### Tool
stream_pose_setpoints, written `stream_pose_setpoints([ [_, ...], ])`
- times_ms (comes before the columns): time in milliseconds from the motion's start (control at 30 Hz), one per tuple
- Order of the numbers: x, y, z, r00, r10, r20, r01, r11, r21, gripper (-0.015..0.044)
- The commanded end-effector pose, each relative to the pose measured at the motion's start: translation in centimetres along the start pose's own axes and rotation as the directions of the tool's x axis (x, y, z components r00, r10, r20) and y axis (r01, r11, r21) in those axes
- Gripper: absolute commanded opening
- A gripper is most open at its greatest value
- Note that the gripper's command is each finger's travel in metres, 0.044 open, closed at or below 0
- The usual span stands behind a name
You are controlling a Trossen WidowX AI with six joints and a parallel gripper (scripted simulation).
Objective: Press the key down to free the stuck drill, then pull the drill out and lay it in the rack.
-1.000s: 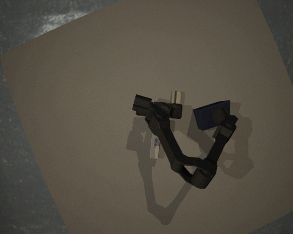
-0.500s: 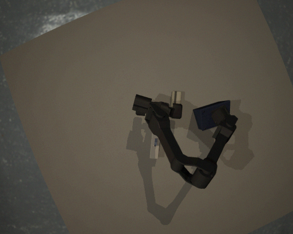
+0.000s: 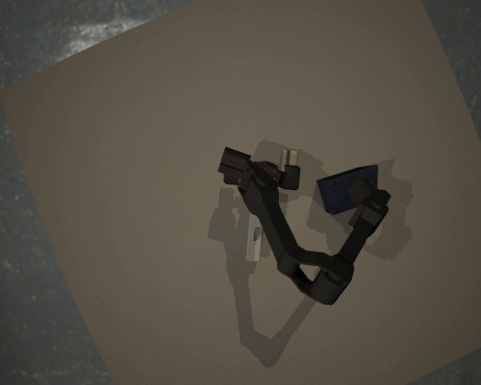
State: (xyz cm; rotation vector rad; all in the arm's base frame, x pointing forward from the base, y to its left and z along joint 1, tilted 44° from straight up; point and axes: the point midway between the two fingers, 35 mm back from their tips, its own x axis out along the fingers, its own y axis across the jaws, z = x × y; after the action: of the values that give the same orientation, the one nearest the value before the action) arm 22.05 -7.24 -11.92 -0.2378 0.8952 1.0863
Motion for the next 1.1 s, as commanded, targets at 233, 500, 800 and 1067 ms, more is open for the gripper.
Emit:
stream_pose_setpoints([
  [233,-0.2,-0.1,-1.8,1.0,-0.003,-0.002,0.003,1.0,0.001,0.0],
  [500,-0.3,-0.2,-2.9,1.0,-0.003,-0.003,0.003,1.0,0.001,0.0],
  [800,-0.2,-0.1,-2.7,1.0,0.0,-0.001,0.0,1.0,0.001,0.0157],
  [1067,0.0,0.0,-2.5,1.0,-0.002,-0.002,0.002,1.0,0.001,0.0368],
])
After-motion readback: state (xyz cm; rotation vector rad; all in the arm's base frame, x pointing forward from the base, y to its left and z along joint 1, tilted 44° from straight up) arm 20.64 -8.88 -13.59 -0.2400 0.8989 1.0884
